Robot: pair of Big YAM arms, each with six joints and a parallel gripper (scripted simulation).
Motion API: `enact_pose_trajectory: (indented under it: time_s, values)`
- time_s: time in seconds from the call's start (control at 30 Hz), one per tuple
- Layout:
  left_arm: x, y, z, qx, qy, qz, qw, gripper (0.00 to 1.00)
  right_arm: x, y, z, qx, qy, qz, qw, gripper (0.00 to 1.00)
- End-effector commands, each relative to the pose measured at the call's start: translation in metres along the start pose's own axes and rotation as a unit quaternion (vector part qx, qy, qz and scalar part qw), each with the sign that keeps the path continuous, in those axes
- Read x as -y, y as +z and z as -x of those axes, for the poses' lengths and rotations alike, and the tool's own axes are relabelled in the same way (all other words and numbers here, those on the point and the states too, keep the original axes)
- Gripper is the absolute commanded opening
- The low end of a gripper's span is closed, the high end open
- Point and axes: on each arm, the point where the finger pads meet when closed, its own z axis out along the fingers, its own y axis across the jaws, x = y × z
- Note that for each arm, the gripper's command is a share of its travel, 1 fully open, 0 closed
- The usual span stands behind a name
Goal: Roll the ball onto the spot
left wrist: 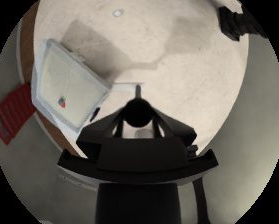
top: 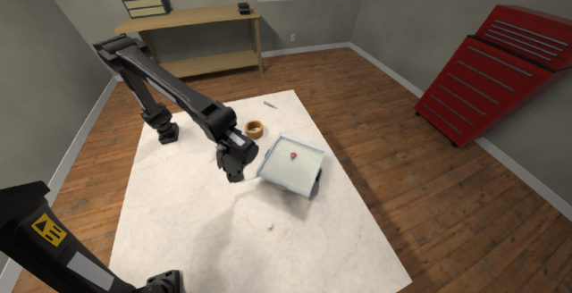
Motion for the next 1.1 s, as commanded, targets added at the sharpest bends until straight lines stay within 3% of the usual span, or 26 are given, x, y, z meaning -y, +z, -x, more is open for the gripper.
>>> enact_pose_trajectory:
  time_s: [0.0,1.07]
  values:
    - [-0.009,-0.019,-0.008,0.009,0.001,0.009,1.0,0.0,0.008,0.006,0.036,0.032,0.006,-0.007,0.999,1.0]
    - [-0.013,-0.027,-0.012,0.011,0.001,0.012,1.0,0.0,0.008,0.006,0.036,0.032,0.006,-0.007,0.999,1.0]
